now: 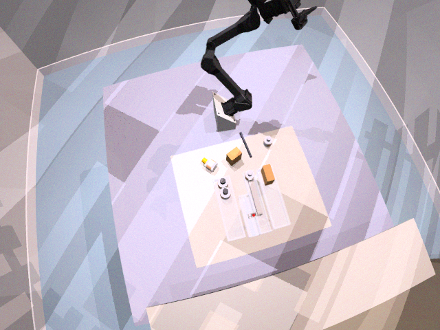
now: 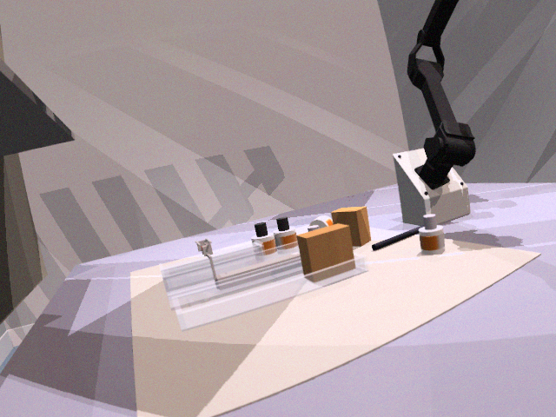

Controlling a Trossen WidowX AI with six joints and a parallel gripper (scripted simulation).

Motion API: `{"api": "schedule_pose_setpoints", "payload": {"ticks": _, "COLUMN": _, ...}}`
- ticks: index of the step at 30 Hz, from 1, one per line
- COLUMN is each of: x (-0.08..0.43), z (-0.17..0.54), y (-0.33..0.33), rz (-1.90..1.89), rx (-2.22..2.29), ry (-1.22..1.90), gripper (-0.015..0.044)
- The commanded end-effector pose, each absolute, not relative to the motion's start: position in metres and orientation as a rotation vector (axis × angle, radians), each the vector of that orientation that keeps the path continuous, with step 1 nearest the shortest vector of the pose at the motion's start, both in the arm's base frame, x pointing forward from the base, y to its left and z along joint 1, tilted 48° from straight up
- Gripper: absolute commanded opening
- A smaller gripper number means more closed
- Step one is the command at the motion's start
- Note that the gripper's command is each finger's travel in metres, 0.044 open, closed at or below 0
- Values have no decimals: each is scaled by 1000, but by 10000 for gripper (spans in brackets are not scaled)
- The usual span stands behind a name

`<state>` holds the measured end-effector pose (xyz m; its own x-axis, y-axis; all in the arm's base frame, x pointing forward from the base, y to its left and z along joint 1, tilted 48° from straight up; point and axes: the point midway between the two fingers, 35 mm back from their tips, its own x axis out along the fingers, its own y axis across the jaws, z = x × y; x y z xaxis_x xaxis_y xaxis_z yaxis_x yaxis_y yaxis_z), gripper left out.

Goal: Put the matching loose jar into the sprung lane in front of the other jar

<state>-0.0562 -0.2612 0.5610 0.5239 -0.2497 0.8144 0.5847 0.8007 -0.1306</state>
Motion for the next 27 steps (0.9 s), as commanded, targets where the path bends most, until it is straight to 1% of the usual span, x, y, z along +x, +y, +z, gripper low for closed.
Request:
{"api": "schedule_pose_setpoints", "payload": {"ticks": 1, "x": -56, "z": 562, "y": -258, "rz": -514, "rx": -425, "ry": -890, "gripper": 426}}
{"api": "schedule_pose_setpoints", "payload": {"ticks": 2, "x": -56, "z": 565, "y": -250, "rz": -506, "rx": -446, "ry": -895, "gripper": 440}}
{"api": "schedule_pose_setpoints", "payload": {"ticks": 7, "x": -40, "z": 585, "y": -167, "rz": -400, "rx": -643, "ry": -914, "gripper": 440}}
{"api": "schedule_pose_setpoints", "payload": {"ticks": 14, "x": 12, "z": 580, "y": -55, "rz": -181, "rx": -891, "ry": -840, "gripper": 440}}
{"api": "schedule_pose_setpoints", "payload": {"ticks": 21, "x": 86, "z": 533, "y": 29, "rz": 89, "rx": -1049, "ry": -630, "gripper": 440}}
{"api": "schedule_pose_setpoints", "payload": {"ticks": 27, "x": 153, "z": 463, "y": 71, "rz": 329, "rx": -1074, "ry": -339, "gripper": 440}}
